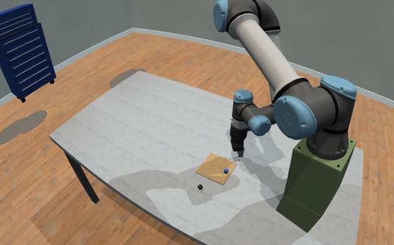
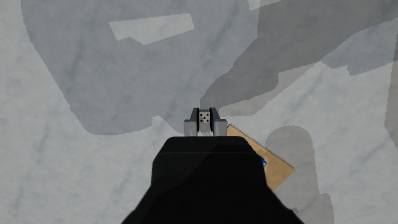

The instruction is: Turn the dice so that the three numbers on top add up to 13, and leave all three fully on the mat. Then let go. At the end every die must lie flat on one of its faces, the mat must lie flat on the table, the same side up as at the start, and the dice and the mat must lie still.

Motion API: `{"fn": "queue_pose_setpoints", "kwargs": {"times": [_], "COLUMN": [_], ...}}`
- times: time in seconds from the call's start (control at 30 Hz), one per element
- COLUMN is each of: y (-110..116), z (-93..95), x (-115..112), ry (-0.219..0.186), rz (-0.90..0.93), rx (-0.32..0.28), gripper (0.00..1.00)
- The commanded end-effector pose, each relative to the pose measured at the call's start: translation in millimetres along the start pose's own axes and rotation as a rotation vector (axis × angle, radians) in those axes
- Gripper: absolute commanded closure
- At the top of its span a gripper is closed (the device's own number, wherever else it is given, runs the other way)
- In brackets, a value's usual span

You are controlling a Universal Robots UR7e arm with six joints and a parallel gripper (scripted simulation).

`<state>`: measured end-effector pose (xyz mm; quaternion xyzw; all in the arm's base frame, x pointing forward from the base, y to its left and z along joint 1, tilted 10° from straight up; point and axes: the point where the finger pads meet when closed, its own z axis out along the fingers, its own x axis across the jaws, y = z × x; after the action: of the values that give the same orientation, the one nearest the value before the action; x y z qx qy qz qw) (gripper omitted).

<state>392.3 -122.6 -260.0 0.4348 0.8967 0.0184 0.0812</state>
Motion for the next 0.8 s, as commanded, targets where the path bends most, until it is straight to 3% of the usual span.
{"fn": "queue_pose_setpoints", "kwargs": {"times": [0.0, 0.5, 0.77], "y": [0, 0, 0], "z": [-15.2, -68.2, -82.7], "x": [-1, -1, -1], "ry": [-0.002, -0.002, -0.002], "rz": [0.0, 0.0, 0.0], "rx": [-0.001, -0.001, -0.001], "gripper": [0.66, 0.66, 0.66]}}
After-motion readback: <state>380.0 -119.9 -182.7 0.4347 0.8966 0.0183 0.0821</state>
